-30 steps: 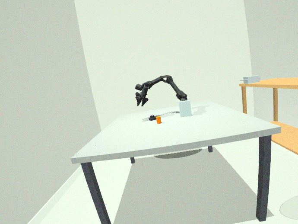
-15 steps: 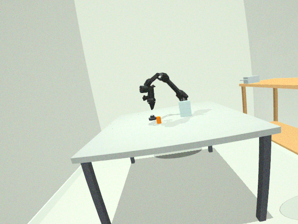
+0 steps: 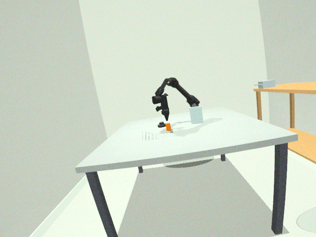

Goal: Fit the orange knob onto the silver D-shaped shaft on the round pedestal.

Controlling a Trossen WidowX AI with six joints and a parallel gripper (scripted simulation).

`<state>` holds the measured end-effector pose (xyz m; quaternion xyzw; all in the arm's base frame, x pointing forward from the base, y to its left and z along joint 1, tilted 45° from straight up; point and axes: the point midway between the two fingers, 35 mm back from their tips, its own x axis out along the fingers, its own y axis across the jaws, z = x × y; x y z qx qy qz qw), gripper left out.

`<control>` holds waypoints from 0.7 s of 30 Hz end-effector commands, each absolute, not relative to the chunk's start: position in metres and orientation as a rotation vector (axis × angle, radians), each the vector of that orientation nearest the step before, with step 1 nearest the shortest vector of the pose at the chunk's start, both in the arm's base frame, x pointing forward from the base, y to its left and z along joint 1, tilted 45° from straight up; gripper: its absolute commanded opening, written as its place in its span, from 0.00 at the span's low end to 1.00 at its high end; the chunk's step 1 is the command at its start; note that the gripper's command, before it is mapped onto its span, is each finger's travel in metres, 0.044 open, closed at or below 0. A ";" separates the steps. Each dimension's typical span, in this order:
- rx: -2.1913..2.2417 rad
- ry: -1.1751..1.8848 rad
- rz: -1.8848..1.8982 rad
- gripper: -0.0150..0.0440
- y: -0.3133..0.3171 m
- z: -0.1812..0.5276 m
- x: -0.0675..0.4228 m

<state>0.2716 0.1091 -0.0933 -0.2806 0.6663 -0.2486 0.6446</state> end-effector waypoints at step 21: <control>-0.649 1.515 -0.563 1.00 0.080 -0.122 0.272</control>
